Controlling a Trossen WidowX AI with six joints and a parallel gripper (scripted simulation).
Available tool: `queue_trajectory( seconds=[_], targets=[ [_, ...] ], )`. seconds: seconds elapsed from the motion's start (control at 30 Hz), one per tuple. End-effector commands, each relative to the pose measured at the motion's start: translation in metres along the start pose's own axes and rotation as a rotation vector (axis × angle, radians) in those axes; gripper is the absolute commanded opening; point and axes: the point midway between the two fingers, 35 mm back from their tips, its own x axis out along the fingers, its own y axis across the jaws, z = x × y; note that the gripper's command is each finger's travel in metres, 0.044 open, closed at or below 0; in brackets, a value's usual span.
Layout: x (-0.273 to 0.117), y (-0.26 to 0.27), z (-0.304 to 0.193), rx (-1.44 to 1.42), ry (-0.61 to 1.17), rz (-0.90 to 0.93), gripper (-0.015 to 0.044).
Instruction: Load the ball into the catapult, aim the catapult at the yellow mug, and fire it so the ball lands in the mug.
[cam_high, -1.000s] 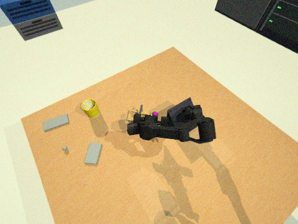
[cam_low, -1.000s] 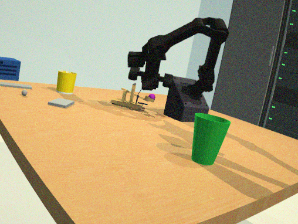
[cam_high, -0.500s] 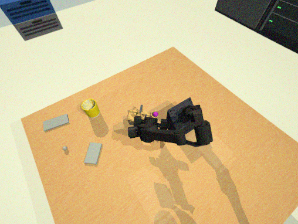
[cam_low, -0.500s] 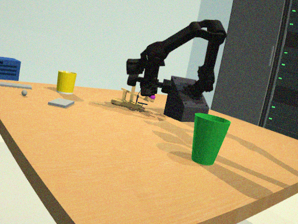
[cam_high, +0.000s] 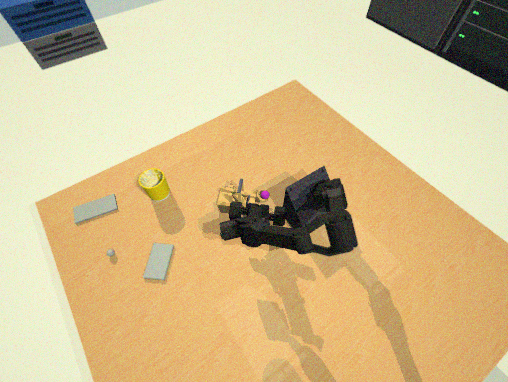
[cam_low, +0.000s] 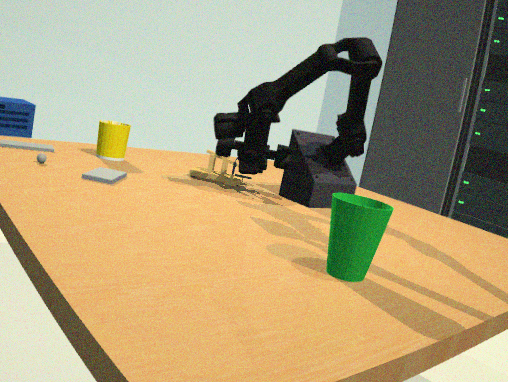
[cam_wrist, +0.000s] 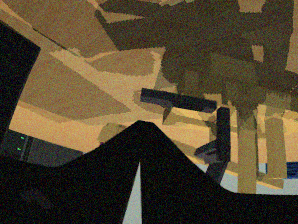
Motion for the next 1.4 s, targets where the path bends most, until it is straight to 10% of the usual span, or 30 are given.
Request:
queue_trajectory(
  seconds=[0.0, 0.6, 1.03, 1.37],
  targets=[
    [0.008, 0.003, 0.006, 0.0, -0.002, 0.011, 0.0],
    [0.029, 0.005, 0.026, 0.0, -0.002, 0.014, 0.0],
    [-0.103, 0.004, -0.021, -0.001, 0.001, -0.004, 0.0],
    [-0.096, -0.044, -0.012, 0.246, -0.13, -0.054, 0.0263]
  ],
)
